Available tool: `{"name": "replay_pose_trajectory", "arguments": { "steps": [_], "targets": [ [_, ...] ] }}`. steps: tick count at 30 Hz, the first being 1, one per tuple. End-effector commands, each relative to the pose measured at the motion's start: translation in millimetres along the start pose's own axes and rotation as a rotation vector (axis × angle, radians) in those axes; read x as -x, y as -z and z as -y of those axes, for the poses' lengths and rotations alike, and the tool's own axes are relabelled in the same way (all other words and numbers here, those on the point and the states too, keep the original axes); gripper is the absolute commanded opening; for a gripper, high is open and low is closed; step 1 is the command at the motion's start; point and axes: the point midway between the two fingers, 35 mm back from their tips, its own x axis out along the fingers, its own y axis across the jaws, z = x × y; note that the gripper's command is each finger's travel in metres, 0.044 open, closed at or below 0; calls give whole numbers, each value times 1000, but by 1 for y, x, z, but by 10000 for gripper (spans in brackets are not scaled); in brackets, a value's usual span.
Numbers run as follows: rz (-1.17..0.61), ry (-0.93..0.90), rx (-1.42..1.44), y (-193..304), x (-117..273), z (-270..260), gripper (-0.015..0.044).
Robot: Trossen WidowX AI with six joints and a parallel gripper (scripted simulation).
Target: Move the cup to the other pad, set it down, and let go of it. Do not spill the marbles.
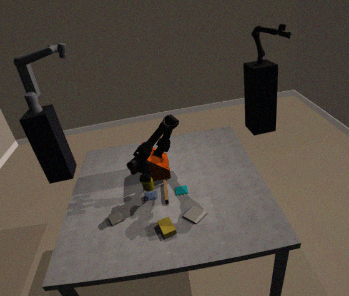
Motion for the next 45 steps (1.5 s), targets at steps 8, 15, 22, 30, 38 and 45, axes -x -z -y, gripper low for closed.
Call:
{"name": "replay_pose_trajectory", "arguments": {
  "steps": [8,15,22,30,38,45],
  "targets": [
    [1,1,0,11,0,-1,0],
    [2,1,3,27,0,-2,0],
    [2,2,4,43,1,-3,0],
    [1,2,5,62,1,-4,0],
    [0,2,5,81,2,-6,0],
    [-1,2,5,99,2,-7,0]
  ]
}}
